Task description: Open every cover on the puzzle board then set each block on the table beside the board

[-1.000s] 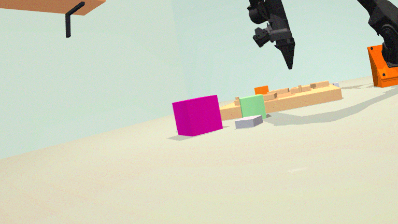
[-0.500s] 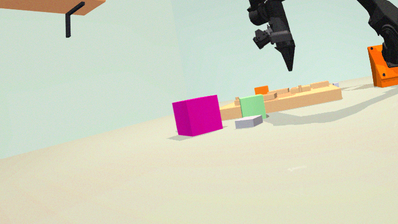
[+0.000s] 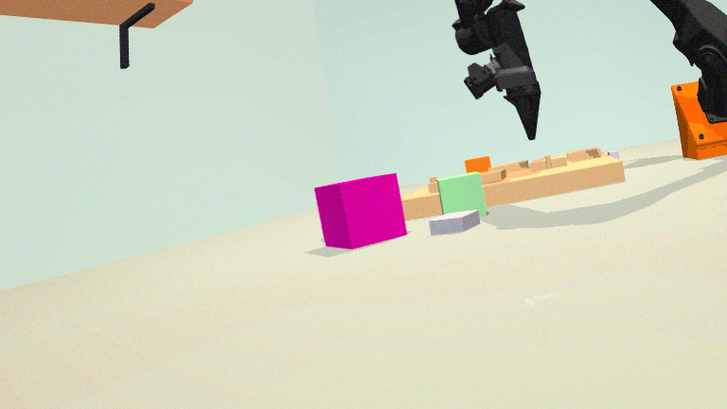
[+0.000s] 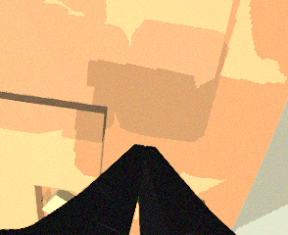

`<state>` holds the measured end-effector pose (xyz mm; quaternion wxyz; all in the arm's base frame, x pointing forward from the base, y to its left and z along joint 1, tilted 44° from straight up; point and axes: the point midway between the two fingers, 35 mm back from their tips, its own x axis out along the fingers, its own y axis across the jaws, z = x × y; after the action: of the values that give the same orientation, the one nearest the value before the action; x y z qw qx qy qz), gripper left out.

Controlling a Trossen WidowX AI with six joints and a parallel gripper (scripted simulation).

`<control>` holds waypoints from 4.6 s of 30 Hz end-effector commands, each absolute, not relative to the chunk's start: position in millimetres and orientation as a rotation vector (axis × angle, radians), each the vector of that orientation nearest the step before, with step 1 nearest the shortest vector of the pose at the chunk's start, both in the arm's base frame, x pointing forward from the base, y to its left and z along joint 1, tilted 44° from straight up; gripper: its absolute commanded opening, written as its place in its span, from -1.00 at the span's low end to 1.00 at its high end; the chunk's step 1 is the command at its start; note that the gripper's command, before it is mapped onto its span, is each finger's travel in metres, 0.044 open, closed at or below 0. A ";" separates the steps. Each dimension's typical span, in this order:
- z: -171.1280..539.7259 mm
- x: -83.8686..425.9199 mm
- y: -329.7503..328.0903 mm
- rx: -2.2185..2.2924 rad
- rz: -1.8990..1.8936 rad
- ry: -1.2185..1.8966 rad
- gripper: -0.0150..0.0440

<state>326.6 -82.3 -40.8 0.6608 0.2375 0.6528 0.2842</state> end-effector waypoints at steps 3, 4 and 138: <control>-46.1 326.2 -77.3 0.546 0.644 1.479 -0.49; -46.8 326.2 -76.6 0.546 0.644 1.479 -0.49; -47.6 411.5 -67.7 0.545 0.646 1.474 -0.49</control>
<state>411.2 -63.6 -48.7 0.6604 0.2404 0.6515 0.2858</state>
